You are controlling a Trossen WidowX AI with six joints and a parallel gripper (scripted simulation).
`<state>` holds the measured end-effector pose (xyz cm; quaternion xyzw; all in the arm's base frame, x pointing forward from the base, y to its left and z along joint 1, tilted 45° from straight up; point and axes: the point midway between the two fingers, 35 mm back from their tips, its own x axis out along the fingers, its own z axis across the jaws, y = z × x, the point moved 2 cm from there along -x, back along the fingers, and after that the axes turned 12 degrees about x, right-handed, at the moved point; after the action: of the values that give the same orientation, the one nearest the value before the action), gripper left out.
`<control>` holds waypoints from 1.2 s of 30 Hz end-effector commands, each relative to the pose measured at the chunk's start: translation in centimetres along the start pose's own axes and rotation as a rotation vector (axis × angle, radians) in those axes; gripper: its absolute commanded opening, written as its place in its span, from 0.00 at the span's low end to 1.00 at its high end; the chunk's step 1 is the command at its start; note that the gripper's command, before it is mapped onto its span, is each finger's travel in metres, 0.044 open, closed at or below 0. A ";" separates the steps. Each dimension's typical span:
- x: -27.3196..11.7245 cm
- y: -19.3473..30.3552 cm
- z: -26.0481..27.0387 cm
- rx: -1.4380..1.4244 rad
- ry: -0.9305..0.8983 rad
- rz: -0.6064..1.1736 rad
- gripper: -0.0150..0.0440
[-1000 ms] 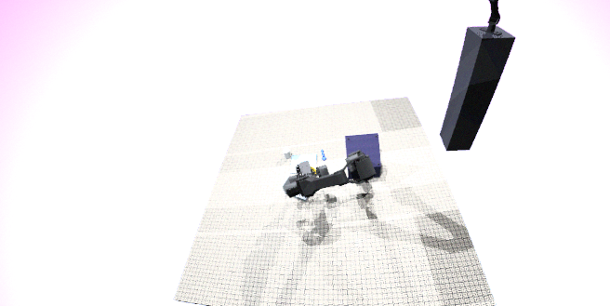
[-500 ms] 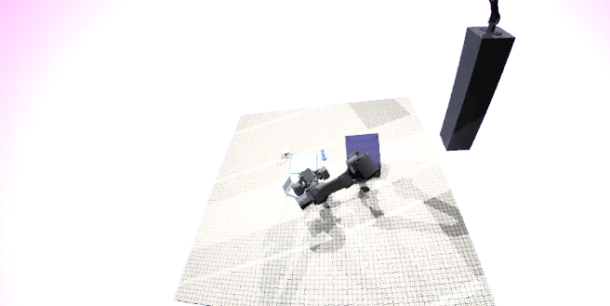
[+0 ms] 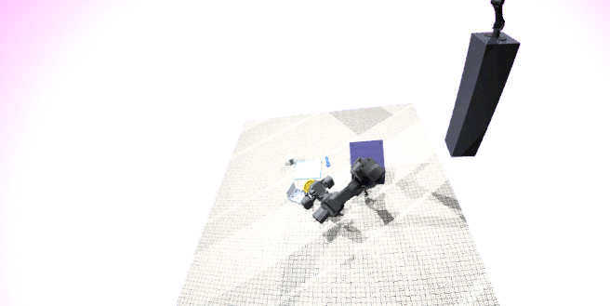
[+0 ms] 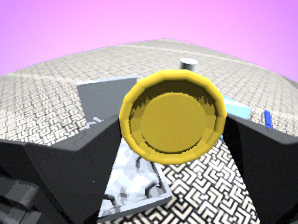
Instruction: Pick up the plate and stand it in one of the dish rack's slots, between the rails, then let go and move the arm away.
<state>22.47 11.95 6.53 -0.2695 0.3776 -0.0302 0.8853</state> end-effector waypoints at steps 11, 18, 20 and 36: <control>-2.7 0.6 0.1 0.018 -0.277 -0.122 0.25; -4.2 0.7 -0.1 0.047 -0.400 -0.165 0.25; -4.2 0.7 -0.1 0.048 -0.403 -0.166 0.25; -3.2 2.2 0.1 0.044 -0.399 -0.163 0.25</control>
<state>19.69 14.38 7.93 -0.2791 0.1705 -0.0558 0.9433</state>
